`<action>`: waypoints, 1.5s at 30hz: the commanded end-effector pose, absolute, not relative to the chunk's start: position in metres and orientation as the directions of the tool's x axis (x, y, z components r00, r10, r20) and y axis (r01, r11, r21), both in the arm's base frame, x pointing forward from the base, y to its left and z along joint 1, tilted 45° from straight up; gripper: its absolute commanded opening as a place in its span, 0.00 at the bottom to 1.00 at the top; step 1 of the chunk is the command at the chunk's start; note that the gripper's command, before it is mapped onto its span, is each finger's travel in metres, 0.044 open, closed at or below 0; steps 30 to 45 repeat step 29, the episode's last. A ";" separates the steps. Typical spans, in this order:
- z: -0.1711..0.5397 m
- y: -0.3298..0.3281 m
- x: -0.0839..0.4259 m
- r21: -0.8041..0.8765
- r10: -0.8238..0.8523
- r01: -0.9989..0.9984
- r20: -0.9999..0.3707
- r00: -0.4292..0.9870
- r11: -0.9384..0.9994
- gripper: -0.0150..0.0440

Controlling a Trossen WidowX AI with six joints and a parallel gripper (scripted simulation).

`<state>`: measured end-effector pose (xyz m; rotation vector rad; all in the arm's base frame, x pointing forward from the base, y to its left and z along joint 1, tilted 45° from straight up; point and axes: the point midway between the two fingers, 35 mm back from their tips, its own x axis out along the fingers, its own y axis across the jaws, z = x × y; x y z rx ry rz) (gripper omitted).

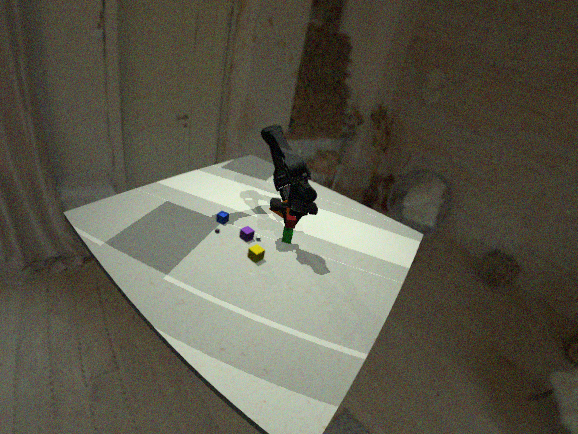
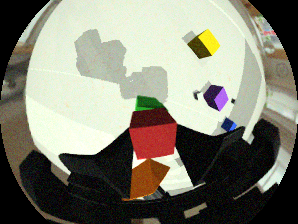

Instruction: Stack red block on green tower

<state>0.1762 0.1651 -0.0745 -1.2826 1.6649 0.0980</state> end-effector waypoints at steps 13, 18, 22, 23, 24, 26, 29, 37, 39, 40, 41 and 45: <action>-0.075 0.165 0.176 -0.470 -0.688 -0.768 -0.724 0.052 0.436 1.00; -0.075 0.165 0.176 -0.470 -0.688 -0.768 -0.724 0.052 0.436 1.00; -0.075 0.165 0.176 -0.470 -0.688 -0.768 -0.724 0.052 0.436 1.00; -0.075 0.165 0.176 -0.470 -0.688 -0.768 -0.724 0.052 0.436 1.00; -0.075 0.165 0.176 -0.470 -0.688 -0.768 -0.724 0.052 0.436 1.00; -0.075 0.165 0.176 -0.470 -0.688 -0.768 -0.724 0.052 0.436 1.00; -0.075 0.165 0.176 -0.470 -0.688 -0.768 -0.724 0.052 0.436 1.00; -0.075 0.165 0.176 -0.470 -0.688 -0.768 -0.724 0.052 0.436 1.00; -0.075 0.165 0.176 -0.470 -0.688 -0.768 -0.724 0.052 0.436 1.00; -0.075 0.165 0.176 -0.470 -0.688 -0.768 -0.724 0.052 0.436 1.00; -0.075 0.165 0.176 -0.470 -0.688 -0.768 -0.724 0.052 0.436 1.00; -0.075 0.165 0.176 -0.470 -0.688 -0.768 -0.724 0.052 0.436 1.00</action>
